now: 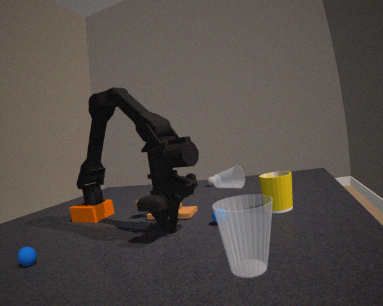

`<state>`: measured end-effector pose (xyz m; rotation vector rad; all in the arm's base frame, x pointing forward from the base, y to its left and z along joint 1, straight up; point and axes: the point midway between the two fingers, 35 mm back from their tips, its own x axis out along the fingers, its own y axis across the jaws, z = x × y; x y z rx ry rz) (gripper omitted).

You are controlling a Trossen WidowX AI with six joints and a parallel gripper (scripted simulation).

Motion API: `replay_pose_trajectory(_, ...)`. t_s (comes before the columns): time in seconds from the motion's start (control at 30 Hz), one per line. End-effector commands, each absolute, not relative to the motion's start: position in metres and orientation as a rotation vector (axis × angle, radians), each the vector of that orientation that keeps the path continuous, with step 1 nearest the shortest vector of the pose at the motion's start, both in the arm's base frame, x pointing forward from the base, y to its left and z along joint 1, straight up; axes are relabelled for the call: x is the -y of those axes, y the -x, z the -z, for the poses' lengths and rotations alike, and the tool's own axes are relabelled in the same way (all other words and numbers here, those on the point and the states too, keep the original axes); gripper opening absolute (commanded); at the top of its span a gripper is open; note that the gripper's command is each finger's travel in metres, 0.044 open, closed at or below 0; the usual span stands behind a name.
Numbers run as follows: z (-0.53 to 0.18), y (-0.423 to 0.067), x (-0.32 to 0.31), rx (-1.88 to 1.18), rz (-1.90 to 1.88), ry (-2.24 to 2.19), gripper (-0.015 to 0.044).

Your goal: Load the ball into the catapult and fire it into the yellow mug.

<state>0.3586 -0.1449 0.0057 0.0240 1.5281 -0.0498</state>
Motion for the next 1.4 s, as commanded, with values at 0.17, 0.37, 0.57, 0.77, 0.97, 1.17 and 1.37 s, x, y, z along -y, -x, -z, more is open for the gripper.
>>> replay_pose_trajectory(0.17,-0.003,-0.357,0.144,-1.532,0.042,-0.022,0.0109)
replay_pose_trajectory(0.37,-0.013,-0.358,0.145,-1.532,0.042,-0.021,0.0000)
replay_pose_trajectory(0.57,-0.055,-0.360,0.145,-1.532,0.042,-0.021,0.0000)
replay_pose_trajectory(0.77,-0.097,-0.356,0.143,-1.532,0.042,-0.021,0.0000)
replay_pose_trajectory(0.97,-0.129,-0.350,0.141,-1.532,0.042,-0.022,0.0000)
replay_pose_trajectory(1.17,-0.127,-0.346,0.133,-1.546,0.037,-0.025,0.0000)
replay_pose_trajectory(1.37,-0.118,-0.329,0.101,-1.605,0.018,-0.037,0.0000)
